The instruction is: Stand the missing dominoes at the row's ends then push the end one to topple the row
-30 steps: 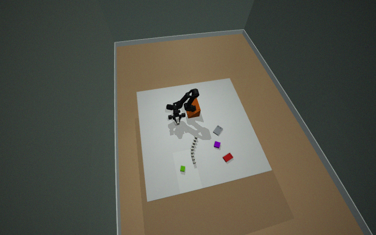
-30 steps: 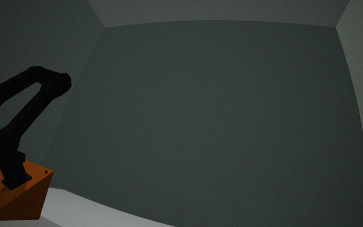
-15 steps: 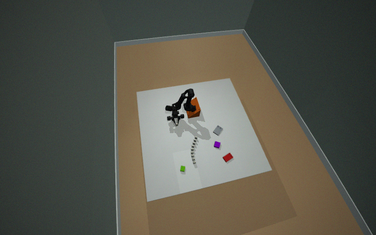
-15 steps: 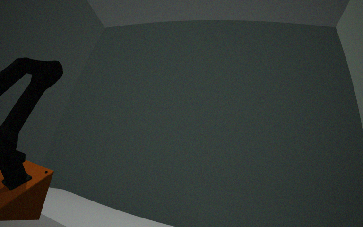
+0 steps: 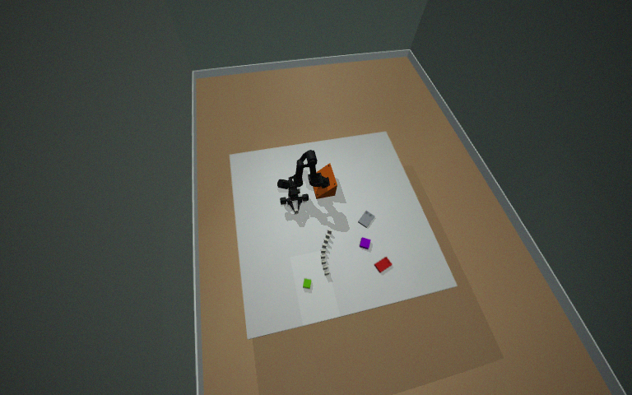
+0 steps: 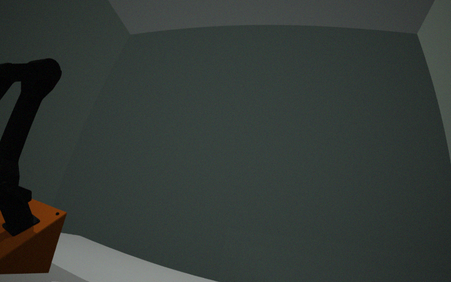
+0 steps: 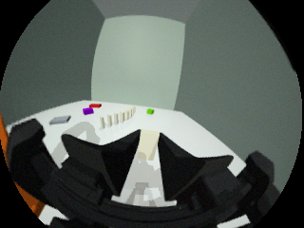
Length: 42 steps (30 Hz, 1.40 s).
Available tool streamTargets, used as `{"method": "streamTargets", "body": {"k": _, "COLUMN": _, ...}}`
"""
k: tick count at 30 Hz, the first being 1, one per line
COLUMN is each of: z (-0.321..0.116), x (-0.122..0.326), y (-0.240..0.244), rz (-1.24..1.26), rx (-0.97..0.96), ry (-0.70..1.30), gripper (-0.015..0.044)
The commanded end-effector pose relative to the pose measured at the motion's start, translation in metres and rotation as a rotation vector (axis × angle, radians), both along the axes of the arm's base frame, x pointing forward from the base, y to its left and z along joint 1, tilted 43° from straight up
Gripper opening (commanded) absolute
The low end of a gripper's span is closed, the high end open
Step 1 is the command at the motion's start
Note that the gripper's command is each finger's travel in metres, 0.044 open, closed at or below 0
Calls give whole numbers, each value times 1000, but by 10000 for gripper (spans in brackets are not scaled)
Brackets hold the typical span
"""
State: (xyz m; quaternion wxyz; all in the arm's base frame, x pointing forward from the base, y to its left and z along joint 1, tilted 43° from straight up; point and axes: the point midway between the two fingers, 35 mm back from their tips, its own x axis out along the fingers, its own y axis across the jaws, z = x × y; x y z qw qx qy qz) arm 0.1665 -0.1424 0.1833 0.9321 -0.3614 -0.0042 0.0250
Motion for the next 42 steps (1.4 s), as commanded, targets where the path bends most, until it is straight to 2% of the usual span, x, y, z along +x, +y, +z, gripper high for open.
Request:
{"method": "streamTargets", "body": {"k": 1, "z": -5, "x": 1, "y": -4, "rz": 2, "rx": 7, "ry": 0, "gripper": 107}}
{"method": "streamTargets", "body": {"k": 42, "z": -55, "x": 8, "y": -23, "rz": 38, "rx": -16, "ry": -10, "gripper": 107}}
